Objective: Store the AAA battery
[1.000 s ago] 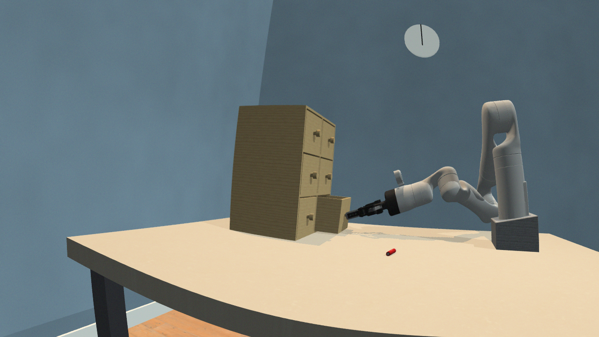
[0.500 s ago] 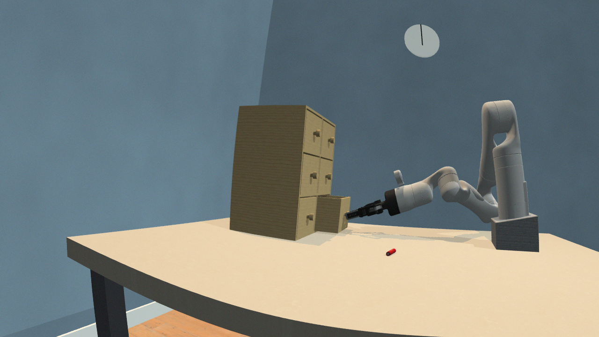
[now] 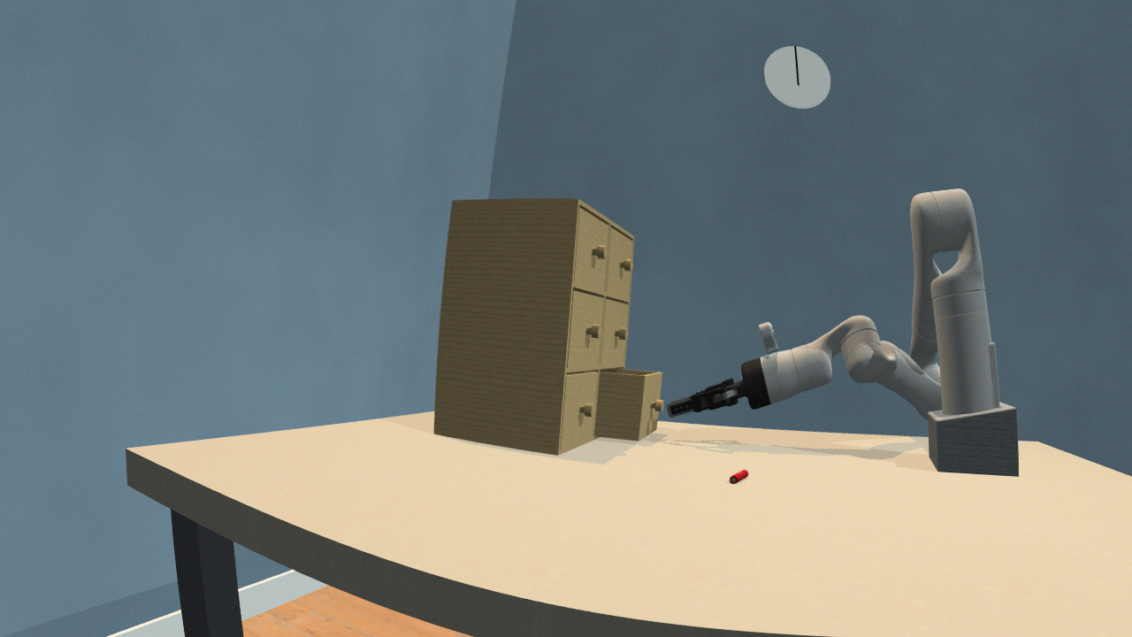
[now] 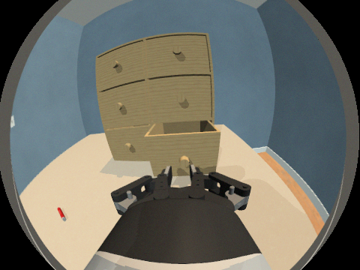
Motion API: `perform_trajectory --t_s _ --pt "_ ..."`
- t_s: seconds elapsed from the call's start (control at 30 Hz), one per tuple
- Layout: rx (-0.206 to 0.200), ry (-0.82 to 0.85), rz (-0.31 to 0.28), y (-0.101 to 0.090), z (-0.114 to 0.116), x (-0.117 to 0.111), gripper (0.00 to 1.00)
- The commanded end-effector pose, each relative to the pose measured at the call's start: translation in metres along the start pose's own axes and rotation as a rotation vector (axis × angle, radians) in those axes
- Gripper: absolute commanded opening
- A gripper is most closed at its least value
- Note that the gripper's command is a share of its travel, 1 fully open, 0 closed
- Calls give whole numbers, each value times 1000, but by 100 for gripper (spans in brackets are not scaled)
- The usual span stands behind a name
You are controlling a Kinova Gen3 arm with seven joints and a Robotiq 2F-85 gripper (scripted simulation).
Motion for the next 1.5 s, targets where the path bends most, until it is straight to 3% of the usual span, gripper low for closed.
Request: perform_trajectory --t_s 0.0,0.17,1.47 --pt "11 9 11 -16 3 3 33" --pt "0 2 19 -26 4 8 33" --pt "31 -2 20 -31 18 11 33"
Point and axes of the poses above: the point where the finger pads meet when closed, its own y axis out along the fingers, its own z axis across the jaws, x = y × z, the point moved 9 cm from there along -y, back along the fingers, and after that the axes turned 13 degrees about -y, right-handed, at the moved point
